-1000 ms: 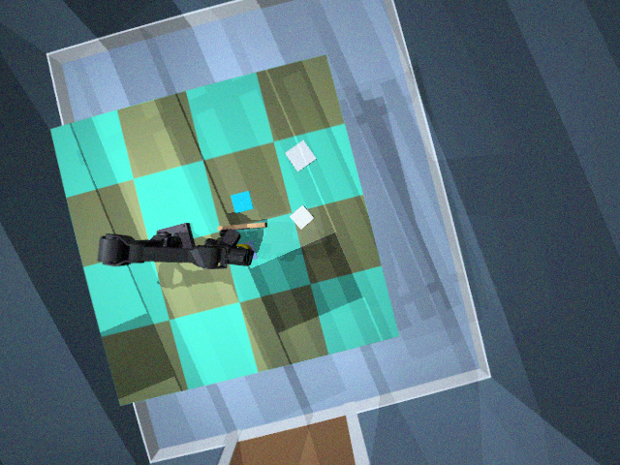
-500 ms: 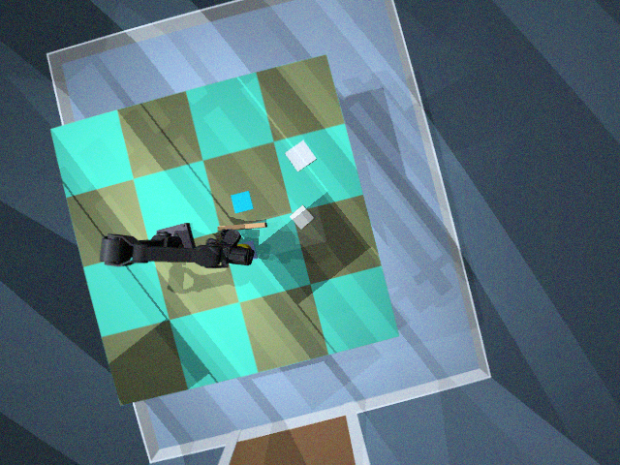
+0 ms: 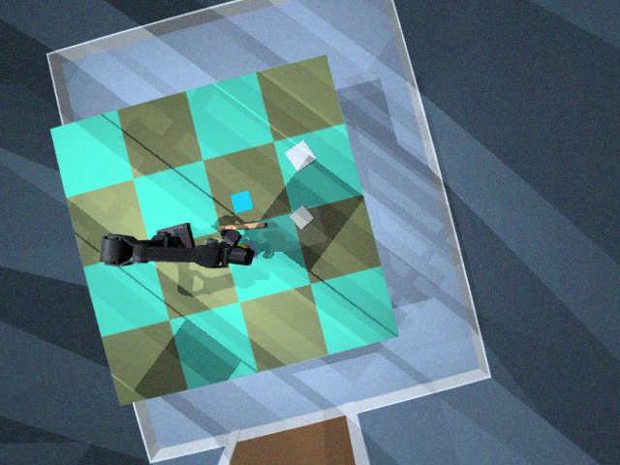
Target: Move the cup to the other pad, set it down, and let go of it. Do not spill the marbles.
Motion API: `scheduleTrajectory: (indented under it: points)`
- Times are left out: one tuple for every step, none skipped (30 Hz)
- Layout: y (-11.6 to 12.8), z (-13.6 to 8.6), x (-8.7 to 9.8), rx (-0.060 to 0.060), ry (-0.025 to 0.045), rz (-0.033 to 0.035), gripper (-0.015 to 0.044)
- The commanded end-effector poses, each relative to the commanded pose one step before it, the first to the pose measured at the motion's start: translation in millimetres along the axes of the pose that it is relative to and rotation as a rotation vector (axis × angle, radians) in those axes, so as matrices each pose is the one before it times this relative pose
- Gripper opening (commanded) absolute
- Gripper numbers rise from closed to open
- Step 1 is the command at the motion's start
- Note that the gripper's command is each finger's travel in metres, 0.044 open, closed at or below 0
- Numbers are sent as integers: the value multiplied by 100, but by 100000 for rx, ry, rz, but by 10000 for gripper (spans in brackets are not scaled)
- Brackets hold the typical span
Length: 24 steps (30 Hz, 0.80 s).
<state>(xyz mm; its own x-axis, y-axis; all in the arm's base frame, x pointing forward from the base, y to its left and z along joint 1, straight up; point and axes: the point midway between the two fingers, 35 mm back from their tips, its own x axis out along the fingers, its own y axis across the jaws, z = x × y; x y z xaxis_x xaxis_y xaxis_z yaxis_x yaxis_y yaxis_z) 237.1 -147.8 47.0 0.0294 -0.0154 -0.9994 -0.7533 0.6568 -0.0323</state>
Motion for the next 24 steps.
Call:
scheduleTrajectory:
  points:
    - [-22,4,-30,4,-18,-96,47]
    - [0,0,0,0,0,0,40]
    - [0,0,0,0,0,0,33]
    - [0,0,0,0,0,0,27]
    - [0,0,0,0,0,0,20]
    - [0,0,0,0,0,0,13]
    - [0,0,0,0,0,0,0]
    - [-8,1,-52,-2,-4,2,0]
    - [-16,2,-107,-3,-8,4,0]
    - [-23,2,-155,-5,-11,6,0]
    - [-28,3,-205,-6,-15,8,0]
    - [-31,3,-255,-8,-18,11,0]
    - [-30,2,-299,-9,-21,13,0]
    - [-26,2,-322,-10,-23,15,0]
    - [-22,1,-328,-10,-23,15,0]
    - [-18,0,-330,-10,-23,16,0]
    - [-15,0,-331,-10,-23,16,0]
    - [-13,-1,-332,-10,-23,16,0]
    - [-11,-1,-333,-10,-23,17,0]
    - [-9,-2,-311,-9,-21,16,0]
    - [-8,-2,-310,-9,-21,16,0]
    - [-7,-3,-311,-9,-21,16,0]
    - [-5,-3,-312,-9,-21,16,0]
    - [-3,-4,-312,-9,-21,16,0]
